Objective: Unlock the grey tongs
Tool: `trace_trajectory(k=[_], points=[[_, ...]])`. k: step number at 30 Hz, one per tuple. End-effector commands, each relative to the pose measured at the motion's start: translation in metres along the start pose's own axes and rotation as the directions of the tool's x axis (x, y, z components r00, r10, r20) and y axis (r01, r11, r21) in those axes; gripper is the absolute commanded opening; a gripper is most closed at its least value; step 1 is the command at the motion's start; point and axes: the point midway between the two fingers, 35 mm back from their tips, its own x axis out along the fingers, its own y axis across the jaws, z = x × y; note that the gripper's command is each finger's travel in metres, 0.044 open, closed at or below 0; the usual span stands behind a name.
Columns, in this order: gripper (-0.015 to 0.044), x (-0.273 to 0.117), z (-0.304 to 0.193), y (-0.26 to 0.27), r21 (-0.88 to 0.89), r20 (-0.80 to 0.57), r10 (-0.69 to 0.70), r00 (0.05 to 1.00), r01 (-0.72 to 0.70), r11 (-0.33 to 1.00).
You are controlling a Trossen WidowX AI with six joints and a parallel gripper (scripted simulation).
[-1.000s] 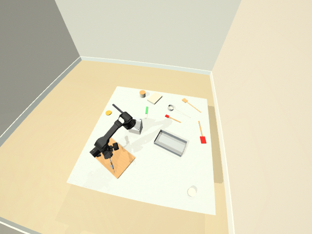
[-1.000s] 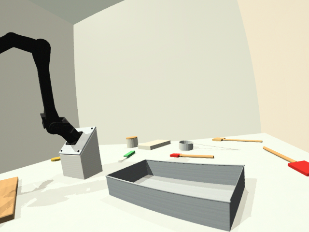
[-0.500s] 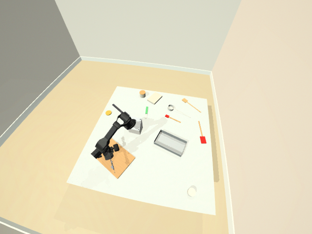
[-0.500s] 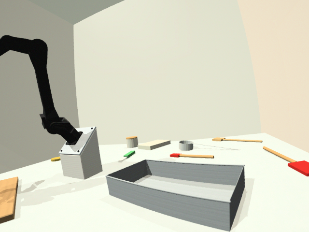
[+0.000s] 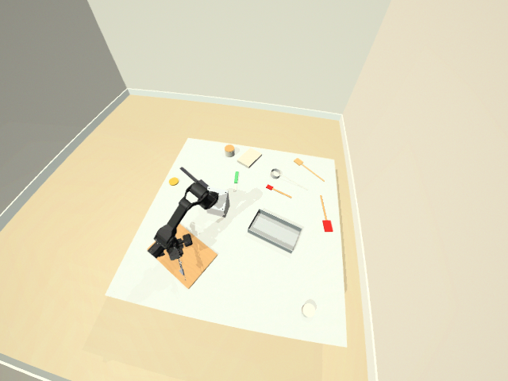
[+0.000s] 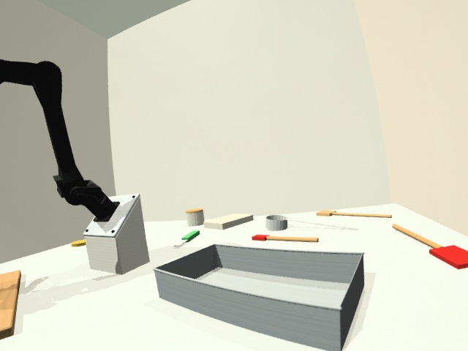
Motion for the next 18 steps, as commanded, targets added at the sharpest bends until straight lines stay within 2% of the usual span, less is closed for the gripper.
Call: trace_trajectory(k=[1,18], points=[[-0.015,0.008,-0.001,0.002,0.003,-0.004,0.004,1.0,-0.004,1.0],[-0.015,0.035,-0.001,0.007,0.006,-0.002,0.004,1.0,-0.004,1.0]])
